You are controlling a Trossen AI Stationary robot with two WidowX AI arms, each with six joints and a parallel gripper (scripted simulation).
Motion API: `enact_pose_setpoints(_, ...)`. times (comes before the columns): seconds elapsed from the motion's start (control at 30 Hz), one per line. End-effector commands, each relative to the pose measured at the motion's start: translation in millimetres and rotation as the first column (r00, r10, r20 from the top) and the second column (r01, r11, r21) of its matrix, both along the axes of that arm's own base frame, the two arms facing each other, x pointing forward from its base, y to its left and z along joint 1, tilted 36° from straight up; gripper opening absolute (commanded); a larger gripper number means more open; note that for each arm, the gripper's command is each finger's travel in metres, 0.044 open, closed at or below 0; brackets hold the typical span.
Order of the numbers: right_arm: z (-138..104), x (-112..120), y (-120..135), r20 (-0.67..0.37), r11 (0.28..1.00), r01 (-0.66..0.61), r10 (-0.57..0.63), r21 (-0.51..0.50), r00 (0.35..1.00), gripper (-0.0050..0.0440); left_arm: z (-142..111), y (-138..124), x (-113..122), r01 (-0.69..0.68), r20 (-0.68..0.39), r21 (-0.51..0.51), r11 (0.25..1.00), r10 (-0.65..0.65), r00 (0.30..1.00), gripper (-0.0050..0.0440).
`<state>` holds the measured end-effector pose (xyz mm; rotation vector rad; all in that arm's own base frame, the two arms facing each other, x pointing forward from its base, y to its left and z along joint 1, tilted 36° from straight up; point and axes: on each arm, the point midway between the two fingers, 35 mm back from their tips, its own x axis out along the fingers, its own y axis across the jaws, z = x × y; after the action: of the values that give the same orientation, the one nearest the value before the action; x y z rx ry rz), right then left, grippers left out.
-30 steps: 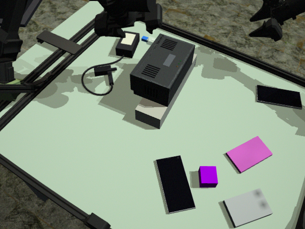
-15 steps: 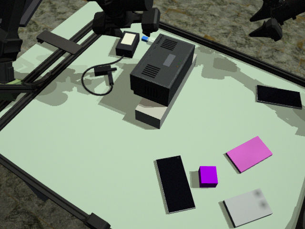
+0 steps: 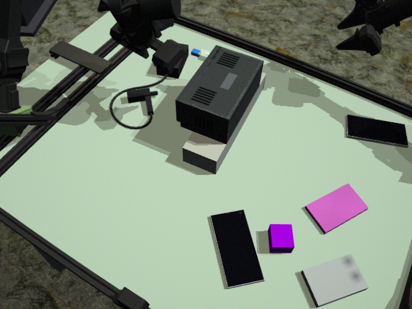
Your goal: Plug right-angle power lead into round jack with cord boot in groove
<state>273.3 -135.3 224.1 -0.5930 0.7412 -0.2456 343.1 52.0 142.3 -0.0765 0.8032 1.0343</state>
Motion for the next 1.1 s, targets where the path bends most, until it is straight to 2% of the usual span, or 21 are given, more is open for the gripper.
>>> enact_pose_setpoints(0.0, 0.0, 0.0, 0.0, 0.0, 1.0, 0.0, 0.0, 0.0, 1.0, 0.04, -16.0, 9.6, -21.1, 0.114, -0.141, -0.012, 0.993, -0.115, 0.983, 0.04)
enact_pose_setpoints(0.2, 0.0, 0.0, 0.0, 0.0, 1.0, 0.0, 0.0, 0.0, 1.0, 0.04, -34.1, 17.8, -44.7, 0.285, -0.305, -0.041, 0.958, -0.284, 0.909, 0.04)
enact_pose_setpoints(0.27, 0.0, 0.0, 0.0, 0.0, 1.0, 0.0, 0.0, 0.0, 1.0, 0.04, -34.1, 17.8, -44.7, 0.285, -0.305, -0.041, 0.958, -0.284, 0.909, 0.04)
enact_pose_setpoints(0.43, 0.0, 0.0, 0.0, 0.0, 1.0, 0.0, 0.0, 0.0, 1.0, 0.04, -46.7, 22.0, -60.7, 0.398, -0.398, -0.071, 0.915, -0.392, 0.829, 0.04)
enact_pose_setpoints(1.07, 0.0, 0.0, 0.0, 0.0, 1.0, 0.0, 0.0, 0.0, 1.0, 0.04, -63.2, 33.4, -61.6, 0.412, -0.409, -0.076, 0.908, -0.406, 0.817, 0.04)
